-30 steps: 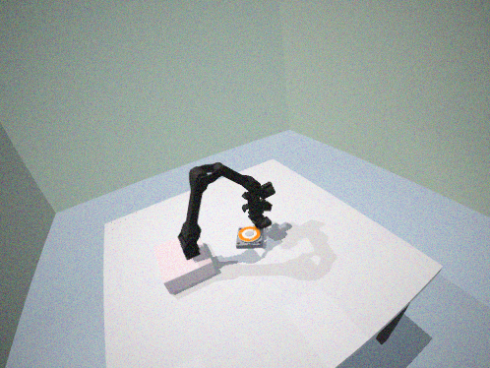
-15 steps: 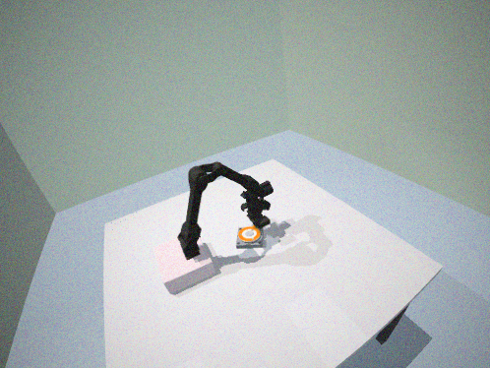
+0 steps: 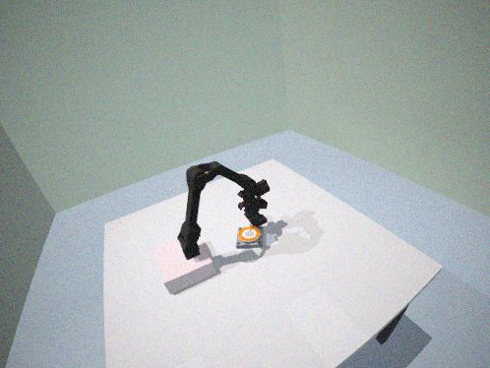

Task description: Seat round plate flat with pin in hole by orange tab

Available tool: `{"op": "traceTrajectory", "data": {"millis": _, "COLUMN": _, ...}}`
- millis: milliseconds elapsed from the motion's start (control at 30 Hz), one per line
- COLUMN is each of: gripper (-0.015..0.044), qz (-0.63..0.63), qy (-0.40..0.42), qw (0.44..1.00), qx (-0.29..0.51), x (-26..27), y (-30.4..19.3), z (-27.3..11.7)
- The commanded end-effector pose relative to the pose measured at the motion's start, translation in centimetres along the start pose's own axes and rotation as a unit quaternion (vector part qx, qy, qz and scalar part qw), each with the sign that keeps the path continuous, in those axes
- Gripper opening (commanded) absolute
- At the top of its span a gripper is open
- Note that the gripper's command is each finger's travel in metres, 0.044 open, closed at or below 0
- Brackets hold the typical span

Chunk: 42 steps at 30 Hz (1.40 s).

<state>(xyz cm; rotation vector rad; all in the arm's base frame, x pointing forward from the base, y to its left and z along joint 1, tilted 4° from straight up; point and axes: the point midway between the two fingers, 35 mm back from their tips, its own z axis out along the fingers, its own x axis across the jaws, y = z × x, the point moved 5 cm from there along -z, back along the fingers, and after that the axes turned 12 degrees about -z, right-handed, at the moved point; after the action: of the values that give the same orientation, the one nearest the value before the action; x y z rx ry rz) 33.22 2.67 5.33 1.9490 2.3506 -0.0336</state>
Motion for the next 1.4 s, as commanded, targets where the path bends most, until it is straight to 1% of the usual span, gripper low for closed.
{"op": "traceTrajectory", "data": {"millis": 0, "gripper": 0.0, "qz": 0.0, "qy": 0.004, "qw": 1.0, "qx": 0.005, "x": 0.7, "y": -0.5, "z": 0.2}}
{"op": "traceTrajectory", "data": {"millis": 1367, "gripper": 0.0, "qz": 0.0, "qy": 0.006, "qw": 1.0, "qx": 0.006, "x": 3.1, "y": -3.8, "z": -0.1}}
